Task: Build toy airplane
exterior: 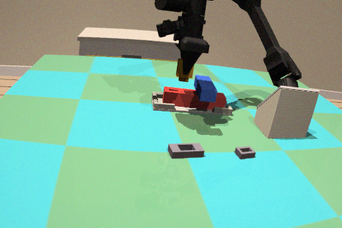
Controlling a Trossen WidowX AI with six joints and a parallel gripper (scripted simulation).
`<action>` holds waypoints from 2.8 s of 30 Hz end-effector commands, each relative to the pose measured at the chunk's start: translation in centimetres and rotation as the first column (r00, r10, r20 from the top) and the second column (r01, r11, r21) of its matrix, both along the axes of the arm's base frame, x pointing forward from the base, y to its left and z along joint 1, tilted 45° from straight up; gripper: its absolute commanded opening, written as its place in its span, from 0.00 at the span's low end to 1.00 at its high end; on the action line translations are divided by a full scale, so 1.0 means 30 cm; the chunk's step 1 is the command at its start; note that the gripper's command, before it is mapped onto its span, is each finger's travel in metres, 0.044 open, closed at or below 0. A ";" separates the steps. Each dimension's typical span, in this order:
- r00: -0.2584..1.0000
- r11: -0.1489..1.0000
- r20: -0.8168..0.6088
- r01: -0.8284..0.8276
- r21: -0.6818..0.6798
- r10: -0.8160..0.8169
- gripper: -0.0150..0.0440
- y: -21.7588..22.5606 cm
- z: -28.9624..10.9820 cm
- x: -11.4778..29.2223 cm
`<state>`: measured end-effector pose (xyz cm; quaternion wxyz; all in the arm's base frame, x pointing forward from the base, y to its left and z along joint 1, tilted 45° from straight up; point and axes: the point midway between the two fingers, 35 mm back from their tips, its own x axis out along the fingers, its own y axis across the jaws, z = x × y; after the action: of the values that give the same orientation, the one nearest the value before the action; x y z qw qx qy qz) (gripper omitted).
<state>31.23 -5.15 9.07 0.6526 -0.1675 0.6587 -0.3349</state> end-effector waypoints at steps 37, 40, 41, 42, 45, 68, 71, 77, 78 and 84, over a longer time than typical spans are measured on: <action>0.999 0.997 0.009 0.043 -0.061 -0.043 0.37 -0.222 0.137 -0.030; 0.999 0.997 0.009 0.043 -0.061 -0.043 0.37 -0.222 0.137 -0.030; 0.999 0.997 0.009 0.043 -0.061 -0.043 0.37 -0.222 0.137 -0.030; 0.999 0.997 0.009 0.043 -0.061 -0.043 0.37 -0.222 0.137 -0.030; 0.999 0.997 0.009 0.043 -0.061 -0.043 0.37 -0.222 0.137 -0.030; 0.999 0.997 0.009 0.043 -0.061 -0.043 0.37 -0.286 0.077 -0.038; 0.999 0.997 0.009 0.043 -0.062 -0.043 0.37 -0.297 0.066 -0.040; 0.999 0.997 0.009 0.043 -0.063 -0.043 0.37 -0.317 0.046 -0.045; 0.999 0.997 0.009 0.043 -0.063 -0.043 0.37 -0.317 0.046 -0.045; 0.999 0.997 0.014 0.046 -0.059 -0.045 0.39 -0.312 0.050 -0.042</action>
<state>29.95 -14.54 10.55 0.6435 -0.1698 0.6480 -0.3703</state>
